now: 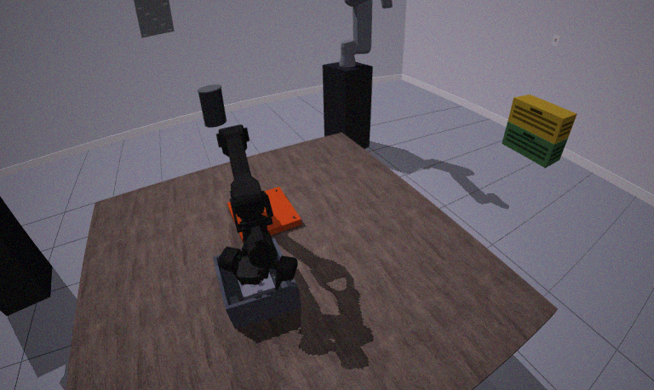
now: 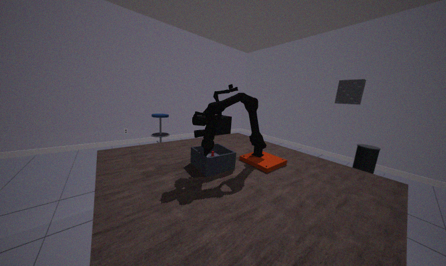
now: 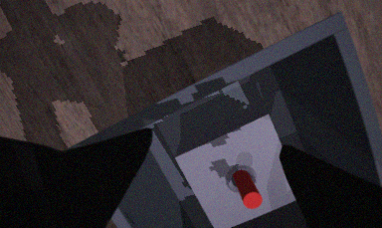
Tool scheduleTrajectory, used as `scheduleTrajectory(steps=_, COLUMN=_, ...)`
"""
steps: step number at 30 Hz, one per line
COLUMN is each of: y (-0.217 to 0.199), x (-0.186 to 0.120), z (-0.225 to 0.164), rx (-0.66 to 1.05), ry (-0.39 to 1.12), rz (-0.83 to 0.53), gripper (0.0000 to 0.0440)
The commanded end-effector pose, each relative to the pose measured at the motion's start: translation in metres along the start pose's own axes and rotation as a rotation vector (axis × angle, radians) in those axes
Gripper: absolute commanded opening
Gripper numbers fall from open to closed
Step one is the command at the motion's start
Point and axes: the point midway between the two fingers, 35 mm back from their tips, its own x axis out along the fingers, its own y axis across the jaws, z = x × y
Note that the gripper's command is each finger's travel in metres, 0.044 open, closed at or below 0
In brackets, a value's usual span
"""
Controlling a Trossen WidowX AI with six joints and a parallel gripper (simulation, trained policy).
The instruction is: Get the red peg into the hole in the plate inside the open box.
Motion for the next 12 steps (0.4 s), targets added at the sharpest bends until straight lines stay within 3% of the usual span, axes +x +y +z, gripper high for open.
scheduleTrajectory(steps=1, y=0.023, x=-0.011, z=0.011, rx=-0.017, ry=-0.015, rz=0.078, gripper=0.044)
scheduleTrajectory(steps=12, y=0.055, x=-0.034, z=0.025, rx=-0.047, ry=-0.03, rz=0.171, gripper=0.044)
